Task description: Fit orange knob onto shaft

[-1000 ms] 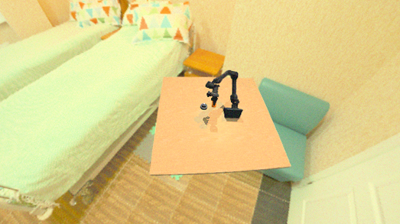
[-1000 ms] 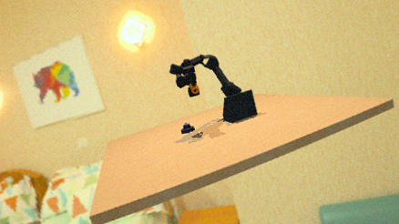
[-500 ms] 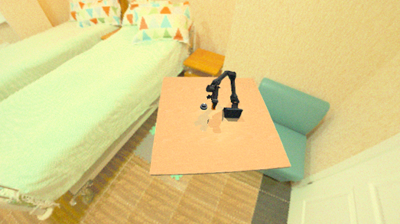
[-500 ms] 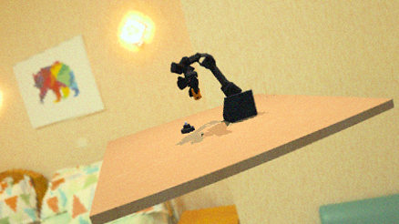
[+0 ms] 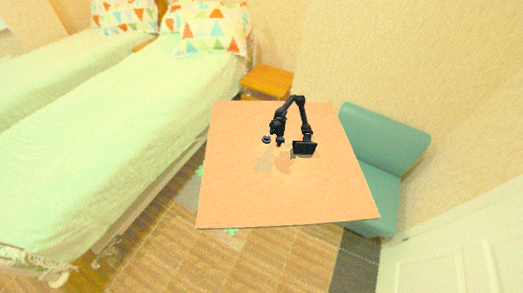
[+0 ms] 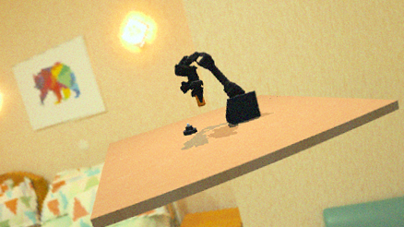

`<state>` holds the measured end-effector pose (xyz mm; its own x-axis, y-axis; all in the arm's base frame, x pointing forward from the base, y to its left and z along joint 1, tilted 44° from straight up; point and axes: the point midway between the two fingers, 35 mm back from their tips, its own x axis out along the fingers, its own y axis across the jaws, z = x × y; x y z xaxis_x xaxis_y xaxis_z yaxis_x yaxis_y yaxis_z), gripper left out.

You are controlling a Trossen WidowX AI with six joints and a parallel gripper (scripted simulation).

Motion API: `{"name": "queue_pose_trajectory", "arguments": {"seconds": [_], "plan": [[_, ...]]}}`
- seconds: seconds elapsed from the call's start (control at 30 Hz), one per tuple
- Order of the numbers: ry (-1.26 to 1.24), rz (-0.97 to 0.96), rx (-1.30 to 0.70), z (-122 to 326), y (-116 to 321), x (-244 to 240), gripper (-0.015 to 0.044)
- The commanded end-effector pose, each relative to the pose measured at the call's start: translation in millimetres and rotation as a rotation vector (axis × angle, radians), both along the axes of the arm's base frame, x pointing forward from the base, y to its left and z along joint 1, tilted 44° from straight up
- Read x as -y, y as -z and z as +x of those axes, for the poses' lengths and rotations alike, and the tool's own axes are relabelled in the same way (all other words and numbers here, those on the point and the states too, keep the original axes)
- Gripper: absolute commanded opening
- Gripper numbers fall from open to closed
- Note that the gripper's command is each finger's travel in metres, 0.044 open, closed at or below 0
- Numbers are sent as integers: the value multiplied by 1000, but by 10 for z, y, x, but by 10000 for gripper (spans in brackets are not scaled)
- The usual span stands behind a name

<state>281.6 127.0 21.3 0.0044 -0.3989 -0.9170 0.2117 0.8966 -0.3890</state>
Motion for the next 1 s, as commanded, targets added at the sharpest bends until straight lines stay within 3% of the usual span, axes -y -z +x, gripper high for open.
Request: {"name": "queue_pose_trajectory", "arguments": {"seconds": [0.0,0.4,0.97], "plan": [[5,-68,-6,20,47,0,0],[29,-302,-51,20,238,84,0],[34,-326,-48,95,905,628,0]]}}
